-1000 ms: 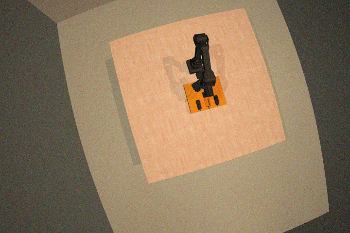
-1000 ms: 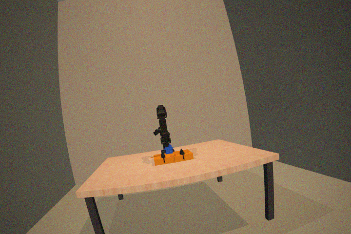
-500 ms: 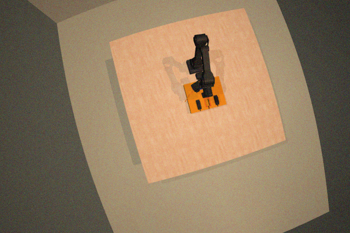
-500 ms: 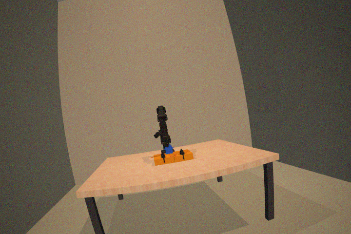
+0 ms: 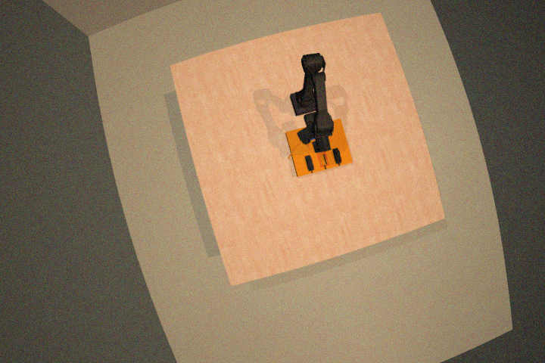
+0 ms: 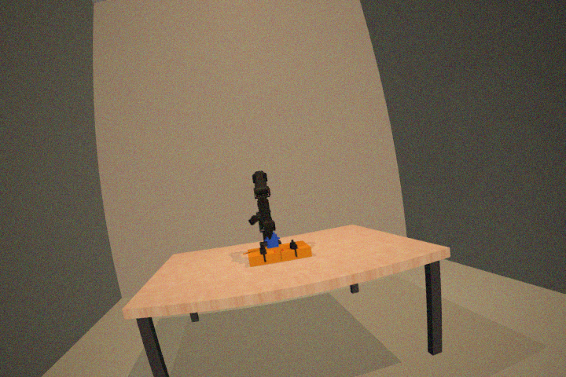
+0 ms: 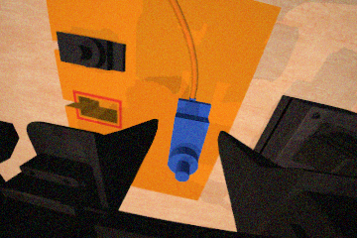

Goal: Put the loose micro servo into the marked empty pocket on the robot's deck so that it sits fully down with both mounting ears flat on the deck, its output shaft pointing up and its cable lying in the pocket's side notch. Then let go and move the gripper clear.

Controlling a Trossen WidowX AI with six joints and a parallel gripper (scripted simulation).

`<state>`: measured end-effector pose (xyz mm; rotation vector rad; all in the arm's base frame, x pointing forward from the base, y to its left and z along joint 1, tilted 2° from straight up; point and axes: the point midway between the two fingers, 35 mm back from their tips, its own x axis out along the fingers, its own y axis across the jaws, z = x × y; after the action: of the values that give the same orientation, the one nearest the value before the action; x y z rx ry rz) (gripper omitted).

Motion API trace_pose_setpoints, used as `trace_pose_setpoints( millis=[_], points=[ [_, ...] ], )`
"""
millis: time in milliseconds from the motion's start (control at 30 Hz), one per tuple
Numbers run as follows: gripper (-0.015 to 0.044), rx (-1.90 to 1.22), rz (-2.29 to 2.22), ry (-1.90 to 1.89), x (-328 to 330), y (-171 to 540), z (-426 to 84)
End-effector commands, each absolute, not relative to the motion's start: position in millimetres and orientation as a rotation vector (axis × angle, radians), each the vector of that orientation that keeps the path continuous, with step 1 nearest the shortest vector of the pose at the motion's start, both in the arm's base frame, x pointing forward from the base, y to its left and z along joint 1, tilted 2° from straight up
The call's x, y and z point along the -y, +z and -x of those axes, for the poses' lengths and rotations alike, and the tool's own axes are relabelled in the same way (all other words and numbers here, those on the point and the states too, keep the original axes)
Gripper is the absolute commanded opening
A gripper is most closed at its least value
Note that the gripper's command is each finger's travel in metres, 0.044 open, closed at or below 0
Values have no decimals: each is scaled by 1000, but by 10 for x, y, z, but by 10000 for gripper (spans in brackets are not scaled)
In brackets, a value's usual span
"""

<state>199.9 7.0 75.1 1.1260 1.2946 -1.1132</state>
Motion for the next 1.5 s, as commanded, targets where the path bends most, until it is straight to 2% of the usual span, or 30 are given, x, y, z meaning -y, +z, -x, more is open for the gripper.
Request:
trace_pose_setpoints(
  millis=[0, 100, 267, 367, 633, 1067, 1467],
  points=[
    [177, -1290, -1126, -1122, -63, 736, -1992],
    [99, -1290, -1126, -1122, -63, 736, -1992],
    [65, -1290, -1126, -1122, -63, 736, -1992],
    [0, -1290, -1126, -1121, -63, 781, -1996],
    [0, -1290, -1126, -1122, -56, 1033, -1923],
    [0, -1291, -1126, -1122, -54, 1038, -1876],
    [0, -1288, -1127, -1120, -58, 1035, -2265]
  ],
)
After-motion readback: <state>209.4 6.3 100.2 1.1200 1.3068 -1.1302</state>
